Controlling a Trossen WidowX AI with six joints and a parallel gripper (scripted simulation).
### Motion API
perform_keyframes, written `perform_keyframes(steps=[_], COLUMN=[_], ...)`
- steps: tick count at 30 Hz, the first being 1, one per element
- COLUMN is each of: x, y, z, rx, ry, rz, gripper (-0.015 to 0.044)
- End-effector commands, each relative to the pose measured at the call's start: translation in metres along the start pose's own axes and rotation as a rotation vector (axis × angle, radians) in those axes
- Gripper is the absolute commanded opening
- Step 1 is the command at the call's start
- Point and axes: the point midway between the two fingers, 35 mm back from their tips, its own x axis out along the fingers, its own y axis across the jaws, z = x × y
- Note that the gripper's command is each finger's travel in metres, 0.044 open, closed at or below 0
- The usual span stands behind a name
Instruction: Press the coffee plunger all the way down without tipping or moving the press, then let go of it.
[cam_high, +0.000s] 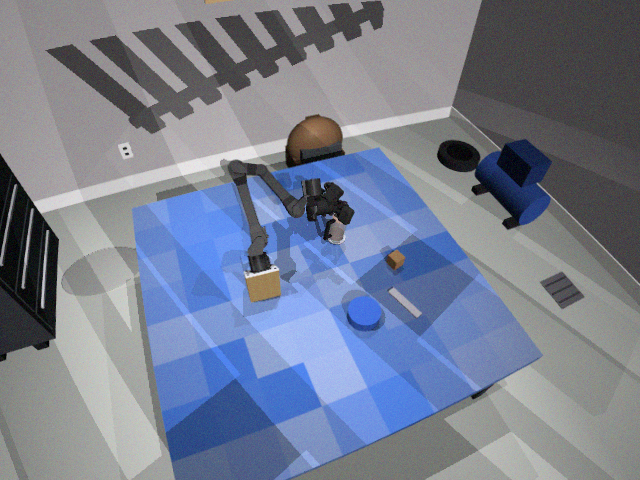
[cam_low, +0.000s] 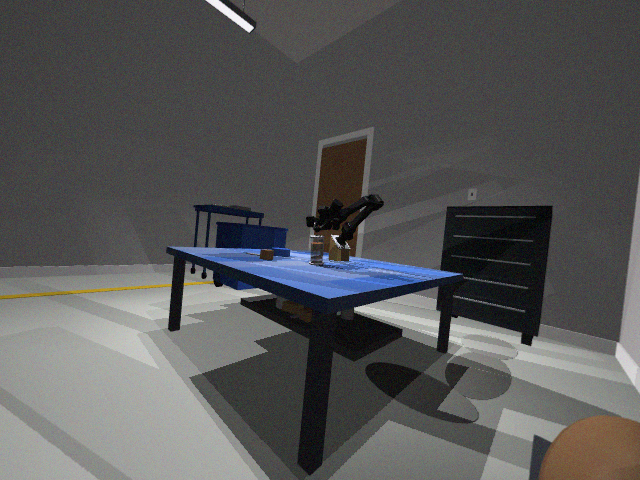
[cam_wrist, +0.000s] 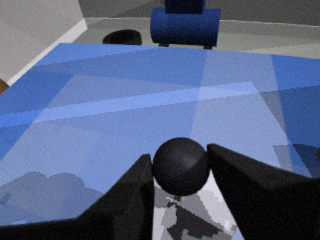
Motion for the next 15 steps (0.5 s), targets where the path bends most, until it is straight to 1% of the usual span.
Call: perform_keyframes(steps=[1, 15], x=[0.0039, 0.0057], y=[0.0001, -0.0009], z=[-0.0068, -0.0048], rx=[0.022, 0.022], ry=[0.027, 0.027], rz=[0.009, 0.009], gripper=[0.013, 0.013])
